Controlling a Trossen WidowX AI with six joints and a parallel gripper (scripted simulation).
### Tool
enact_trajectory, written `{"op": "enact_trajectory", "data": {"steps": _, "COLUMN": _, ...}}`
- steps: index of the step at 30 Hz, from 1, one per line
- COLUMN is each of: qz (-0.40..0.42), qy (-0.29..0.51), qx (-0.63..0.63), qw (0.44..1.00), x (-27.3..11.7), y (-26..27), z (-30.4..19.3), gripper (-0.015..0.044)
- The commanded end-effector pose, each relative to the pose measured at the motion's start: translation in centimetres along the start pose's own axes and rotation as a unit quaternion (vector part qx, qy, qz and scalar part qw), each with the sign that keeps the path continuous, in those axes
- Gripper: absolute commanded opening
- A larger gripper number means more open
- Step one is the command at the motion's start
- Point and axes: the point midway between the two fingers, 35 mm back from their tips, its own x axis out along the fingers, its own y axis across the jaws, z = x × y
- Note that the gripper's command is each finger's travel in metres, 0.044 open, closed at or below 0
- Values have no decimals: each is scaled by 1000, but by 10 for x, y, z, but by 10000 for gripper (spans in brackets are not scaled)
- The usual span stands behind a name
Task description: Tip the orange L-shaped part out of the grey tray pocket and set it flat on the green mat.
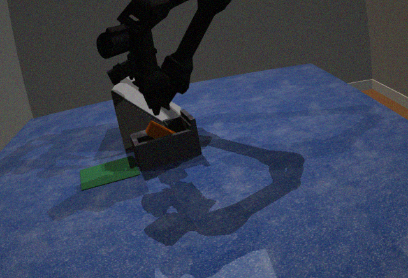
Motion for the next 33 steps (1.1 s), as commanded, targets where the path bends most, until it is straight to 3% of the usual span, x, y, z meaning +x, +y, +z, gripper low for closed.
{"op": "enact_trajectory", "data": {"steps": 1, "qz": 2, "qy": 2, "qx": 3, "qw": 1000, "x": 8, "y": 0, "z": -1, "gripper": 280}}
{"op": "enact_trajectory", "data": {"steps": 33, "qz": 2, "qy": 3, "qx": 3, "qw": 1000, "x": 56, "y": 0, "z": -2, "gripper": 280}}
